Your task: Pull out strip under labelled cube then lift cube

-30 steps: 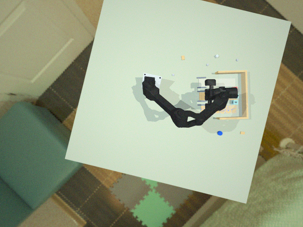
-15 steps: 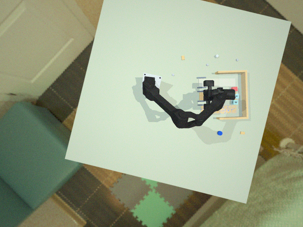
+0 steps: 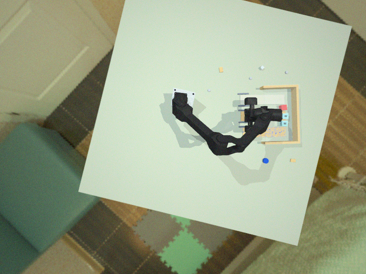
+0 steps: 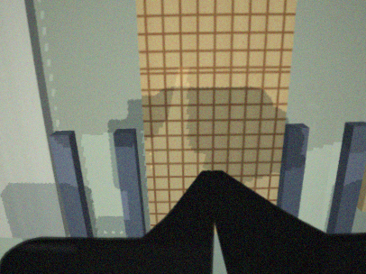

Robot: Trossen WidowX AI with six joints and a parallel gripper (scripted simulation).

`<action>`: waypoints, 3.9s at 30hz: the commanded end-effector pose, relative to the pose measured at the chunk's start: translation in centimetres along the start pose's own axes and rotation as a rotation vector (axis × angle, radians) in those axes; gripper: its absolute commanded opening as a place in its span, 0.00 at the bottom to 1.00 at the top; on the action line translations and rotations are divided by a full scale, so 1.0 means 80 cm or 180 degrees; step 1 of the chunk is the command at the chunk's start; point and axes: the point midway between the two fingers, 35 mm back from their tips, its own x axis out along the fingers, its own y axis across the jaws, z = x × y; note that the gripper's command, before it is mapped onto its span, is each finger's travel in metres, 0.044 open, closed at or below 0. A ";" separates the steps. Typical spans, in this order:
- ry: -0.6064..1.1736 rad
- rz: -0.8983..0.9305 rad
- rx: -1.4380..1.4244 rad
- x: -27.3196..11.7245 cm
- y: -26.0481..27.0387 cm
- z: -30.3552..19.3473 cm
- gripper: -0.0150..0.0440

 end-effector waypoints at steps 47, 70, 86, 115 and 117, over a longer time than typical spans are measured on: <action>0.0002 -0.0015 -0.0012 0.006 -0.001 0.002 0.25; 0.0001 -0.0016 -0.0011 0.008 -0.002 0.010 0.25; 0.0004 -0.0016 -0.0013 0.009 0.000 -0.010 0.25; 0.0011 -0.0016 -0.0020 0.012 0.000 -0.065 0.25; 0.0012 -0.0016 -0.0021 0.012 0.000 -0.069 0.25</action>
